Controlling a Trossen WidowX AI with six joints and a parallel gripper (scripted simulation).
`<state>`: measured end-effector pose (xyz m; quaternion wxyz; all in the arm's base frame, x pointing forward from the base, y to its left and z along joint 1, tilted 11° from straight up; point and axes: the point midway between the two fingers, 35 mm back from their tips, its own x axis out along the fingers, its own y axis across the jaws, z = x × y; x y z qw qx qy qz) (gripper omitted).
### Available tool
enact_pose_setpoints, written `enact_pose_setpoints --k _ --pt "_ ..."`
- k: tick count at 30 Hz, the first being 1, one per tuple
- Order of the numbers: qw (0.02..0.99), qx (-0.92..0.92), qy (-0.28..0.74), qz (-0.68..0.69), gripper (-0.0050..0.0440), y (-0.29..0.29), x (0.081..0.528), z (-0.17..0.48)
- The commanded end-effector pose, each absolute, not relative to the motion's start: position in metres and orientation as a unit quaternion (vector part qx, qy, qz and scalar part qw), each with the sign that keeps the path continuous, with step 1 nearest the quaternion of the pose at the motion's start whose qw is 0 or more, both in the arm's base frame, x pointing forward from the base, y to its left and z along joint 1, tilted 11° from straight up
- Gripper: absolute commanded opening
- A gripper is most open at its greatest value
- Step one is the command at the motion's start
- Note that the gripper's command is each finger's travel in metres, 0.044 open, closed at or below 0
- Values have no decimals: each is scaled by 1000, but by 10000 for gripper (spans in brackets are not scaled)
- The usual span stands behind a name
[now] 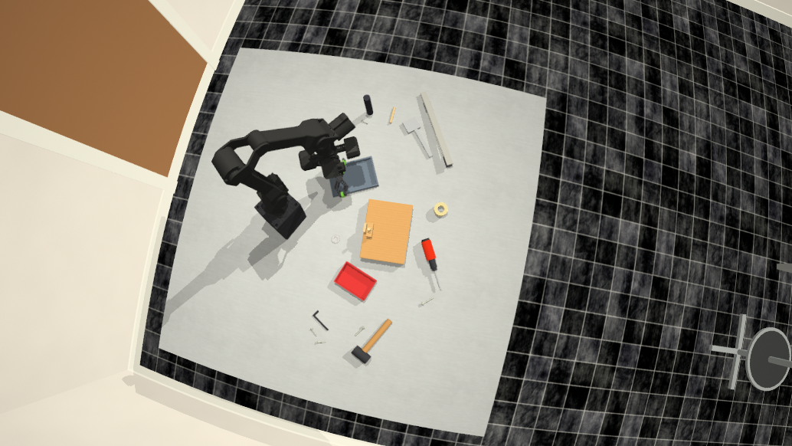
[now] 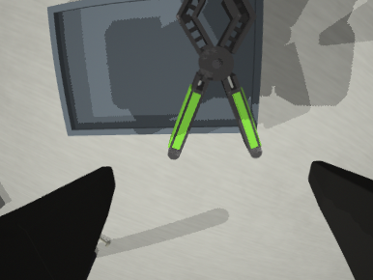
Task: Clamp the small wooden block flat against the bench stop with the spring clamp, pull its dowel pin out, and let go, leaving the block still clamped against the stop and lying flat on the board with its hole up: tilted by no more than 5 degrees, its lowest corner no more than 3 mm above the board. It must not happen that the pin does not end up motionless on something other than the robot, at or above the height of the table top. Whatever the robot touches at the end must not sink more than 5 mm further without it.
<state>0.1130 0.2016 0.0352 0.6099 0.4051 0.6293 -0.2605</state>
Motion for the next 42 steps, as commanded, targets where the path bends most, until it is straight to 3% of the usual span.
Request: enact_pose_setpoints --k 1,42 --pt "610 402 628 -267 440 200 112 24" --pt "610 402 628 -267 440 207 114 -32"
